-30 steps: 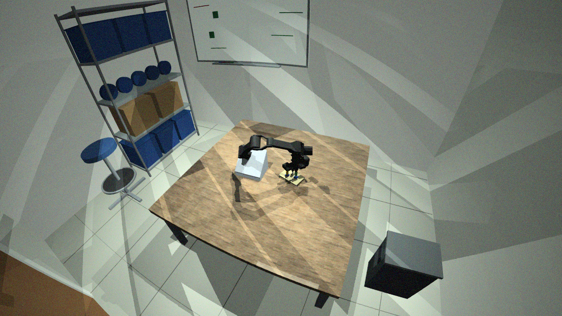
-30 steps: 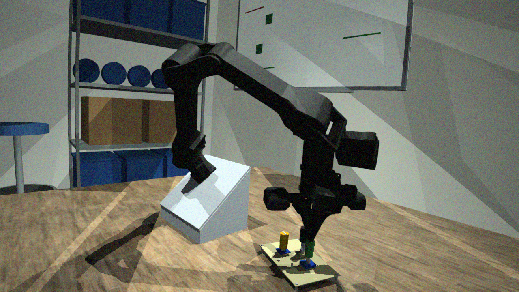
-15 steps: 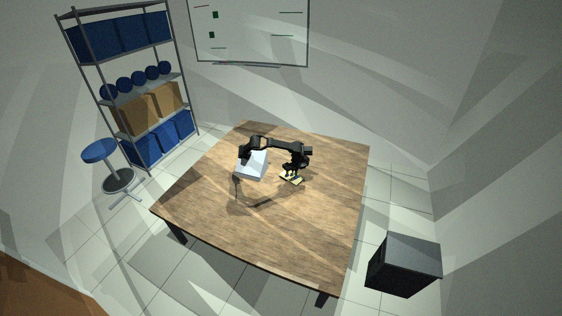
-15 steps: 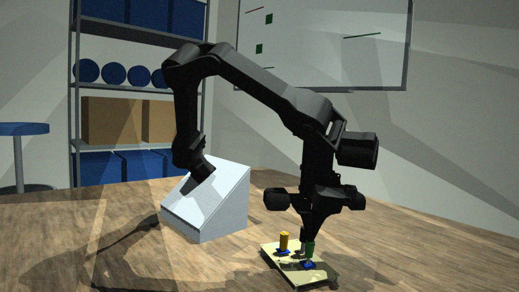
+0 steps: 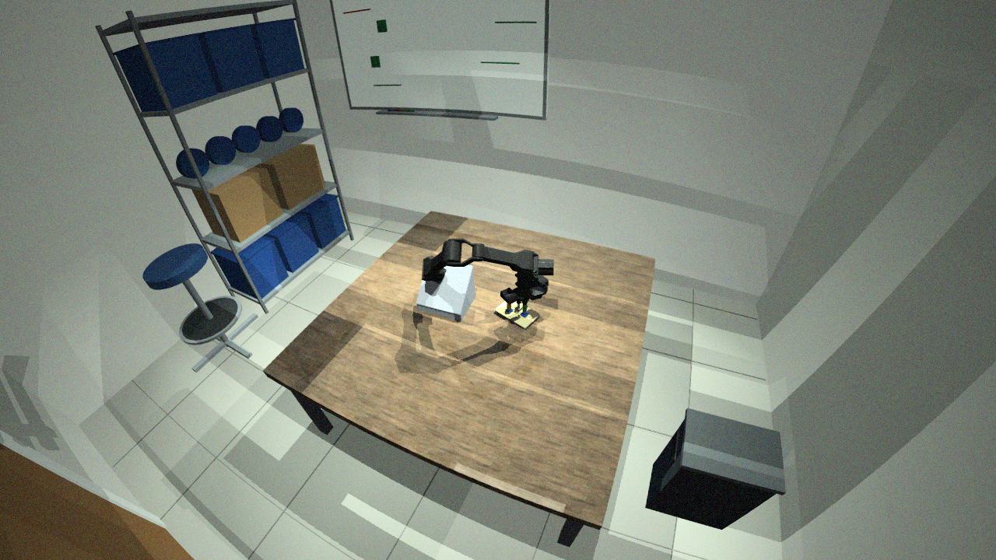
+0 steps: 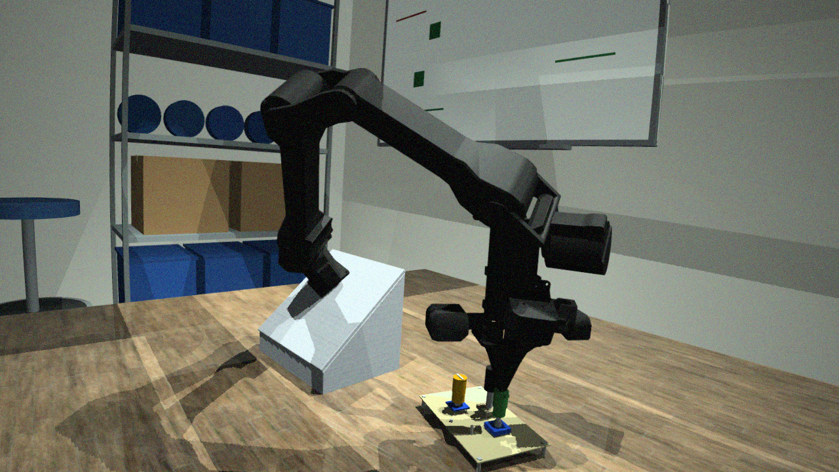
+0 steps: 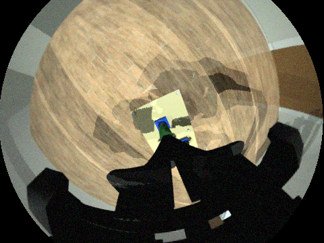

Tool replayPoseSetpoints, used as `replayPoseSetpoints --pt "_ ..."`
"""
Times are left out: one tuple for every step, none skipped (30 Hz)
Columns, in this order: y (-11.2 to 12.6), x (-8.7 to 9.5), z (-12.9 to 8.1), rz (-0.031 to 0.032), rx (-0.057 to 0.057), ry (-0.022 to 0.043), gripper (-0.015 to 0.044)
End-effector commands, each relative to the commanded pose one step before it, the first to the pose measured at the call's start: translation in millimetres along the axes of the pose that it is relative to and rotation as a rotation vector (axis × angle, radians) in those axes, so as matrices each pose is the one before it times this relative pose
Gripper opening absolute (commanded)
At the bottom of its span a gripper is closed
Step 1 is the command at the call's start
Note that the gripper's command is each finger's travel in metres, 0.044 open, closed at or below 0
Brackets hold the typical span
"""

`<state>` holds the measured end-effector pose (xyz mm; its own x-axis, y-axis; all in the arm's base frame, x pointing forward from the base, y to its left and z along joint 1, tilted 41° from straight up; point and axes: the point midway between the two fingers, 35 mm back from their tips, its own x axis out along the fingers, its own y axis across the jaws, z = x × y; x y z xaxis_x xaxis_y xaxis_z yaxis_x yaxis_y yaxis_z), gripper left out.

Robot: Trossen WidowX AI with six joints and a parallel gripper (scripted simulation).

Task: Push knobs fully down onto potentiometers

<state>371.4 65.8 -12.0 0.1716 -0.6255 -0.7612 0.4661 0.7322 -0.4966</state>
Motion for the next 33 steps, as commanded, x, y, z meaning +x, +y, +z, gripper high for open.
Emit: replayPoseSetpoints --pt "-0.86 11.95 3.42 -0.00629 0.0177 0.00439 0.0000" --pt "0.00 0.00 0.00 0.00000 0.0000 0.00000 0.0000" --pt "0.00 0.00 0.00 0.00000 0.0000 0.00000 0.0000" --pt "0.00 0.00 0.00 0.00000 0.0000 0.00000 0.0000" --pt "0.00 0.00 0.00 0.00000 0.0000 0.00000 0.0000" --pt "0.00 0.00 0.00 0.00000 0.0000 0.00000 0.0000" --pt "0.00 0.00 0.00 0.00000 0.0000 0.00000 0.0000" --pt "0.00 0.00 0.00 0.00000 0.0000 0.00000 0.0000" --pt "0.00 0.22 0.00 -0.00001 0.0000 -0.00001 0.0000" --pt "0.00 0.47 0.00 -0.00002 0.0000 -0.00001 0.0000" --pt "0.00 0.54 0.00 -0.00002 0.0000 -0.00002 0.0000" --pt "-0.01 0.67 0.00 -0.00003 0.0000 -0.00002 0.0000" --pt "-0.01 0.60 0.00 -0.00002 0.0000 -0.00002 0.0000" --pt "0.00 0.22 0.00 -0.00001 0.0000 -0.00001 0.0000" --pt "0.00 0.00 0.00 0.00000 0.0000 0.00000 0.0000" --pt "0.00 0.00 0.00 0.00000 0.0000 0.00000 0.0000" --pt "0.00 0.00 0.00 0.00000 0.0000 0.00000 0.0000" --pt "0.00 0.00 0.00 0.00000 0.0000 0.00000 0.0000" --pt "0.00 0.00 0.00 0.00000 0.0000 0.00000 0.0000" --pt "0.00 0.00 0.00 0.00000 0.0000 0.00000 0.0000" --pt "0.00 0.00 0.00 0.00000 0.0000 0.00000 0.0000" --pt "0.00 0.00 0.00 0.00000 0.0000 0.00000 0.0000" --pt "0.00 0.00 0.00 0.00000 0.0000 0.00000 0.0000" --pt "0.00 0.18 0.00 -0.00001 0.0000 -0.00001 0.0000" --pt "0.00 0.38 0.00 -0.00001 0.0000 -0.00001 0.0000" --pt "-0.01 0.63 0.00 -0.00002 0.0000 -0.00002 0.0000" --pt "-0.01 0.53 0.00 -0.00002 0.0000 -0.00002 0.0000" --pt "0.00 0.37 0.00 -0.00001 0.0000 -0.00001 0.0000" --pt "0.00 0.14 0.00 -0.00001 0.0000 0.00000 0.0000" --pt "0.00 0.00 0.00 0.00000 0.0000 0.00000 0.0000" --pt "0.00 0.00 0.00 0.00000 0.0000 0.00000 0.0000" --pt "0.00 0.00 0.00 0.00000 0.0000 0.00000 0.0000" --pt "0.00 0.00 0.00 0.00000 0.0000 0.00000 0.0000"
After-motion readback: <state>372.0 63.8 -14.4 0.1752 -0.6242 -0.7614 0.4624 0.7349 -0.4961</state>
